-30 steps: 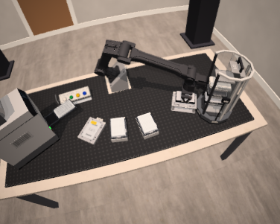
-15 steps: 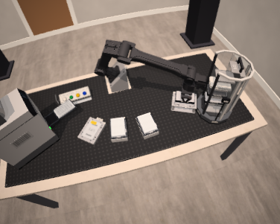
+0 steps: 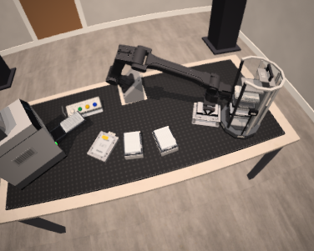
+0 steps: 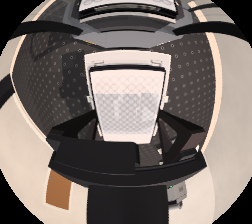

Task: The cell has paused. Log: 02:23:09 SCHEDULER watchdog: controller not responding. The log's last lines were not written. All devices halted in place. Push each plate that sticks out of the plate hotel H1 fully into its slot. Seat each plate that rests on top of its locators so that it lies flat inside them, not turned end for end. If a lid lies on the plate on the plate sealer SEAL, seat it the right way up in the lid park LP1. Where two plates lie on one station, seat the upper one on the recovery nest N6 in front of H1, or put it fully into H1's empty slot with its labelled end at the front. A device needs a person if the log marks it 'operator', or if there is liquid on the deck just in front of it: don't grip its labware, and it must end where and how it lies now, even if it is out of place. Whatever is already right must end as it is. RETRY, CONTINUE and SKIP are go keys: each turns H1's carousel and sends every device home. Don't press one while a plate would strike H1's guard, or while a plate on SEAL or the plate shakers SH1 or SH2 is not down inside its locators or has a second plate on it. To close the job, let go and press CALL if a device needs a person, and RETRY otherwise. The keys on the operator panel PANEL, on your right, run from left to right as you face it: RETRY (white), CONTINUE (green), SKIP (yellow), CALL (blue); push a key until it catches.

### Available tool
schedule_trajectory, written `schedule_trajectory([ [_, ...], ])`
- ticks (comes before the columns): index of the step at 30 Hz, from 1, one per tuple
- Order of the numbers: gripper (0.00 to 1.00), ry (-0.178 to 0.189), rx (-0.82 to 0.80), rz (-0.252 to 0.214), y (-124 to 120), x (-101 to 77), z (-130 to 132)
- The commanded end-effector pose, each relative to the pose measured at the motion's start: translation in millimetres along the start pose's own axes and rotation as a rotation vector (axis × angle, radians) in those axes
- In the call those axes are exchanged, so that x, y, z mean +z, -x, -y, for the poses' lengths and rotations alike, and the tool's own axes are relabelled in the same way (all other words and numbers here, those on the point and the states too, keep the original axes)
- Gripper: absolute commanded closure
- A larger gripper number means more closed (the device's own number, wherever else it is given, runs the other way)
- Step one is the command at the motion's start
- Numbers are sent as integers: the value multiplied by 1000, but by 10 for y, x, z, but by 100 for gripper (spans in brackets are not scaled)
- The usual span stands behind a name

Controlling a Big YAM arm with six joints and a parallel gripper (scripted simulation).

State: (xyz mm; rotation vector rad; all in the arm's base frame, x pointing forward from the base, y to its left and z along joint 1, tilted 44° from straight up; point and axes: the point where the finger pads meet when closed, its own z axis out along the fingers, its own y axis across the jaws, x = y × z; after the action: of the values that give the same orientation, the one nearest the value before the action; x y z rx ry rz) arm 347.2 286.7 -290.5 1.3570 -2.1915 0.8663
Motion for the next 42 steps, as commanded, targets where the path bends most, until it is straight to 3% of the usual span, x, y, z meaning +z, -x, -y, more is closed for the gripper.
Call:
schedule_trajectory([
  [1, 16, 8, 10, 7, 1, 0, 92],
  [42, 16, 9, 1, -9, 0, 181, 29],
])
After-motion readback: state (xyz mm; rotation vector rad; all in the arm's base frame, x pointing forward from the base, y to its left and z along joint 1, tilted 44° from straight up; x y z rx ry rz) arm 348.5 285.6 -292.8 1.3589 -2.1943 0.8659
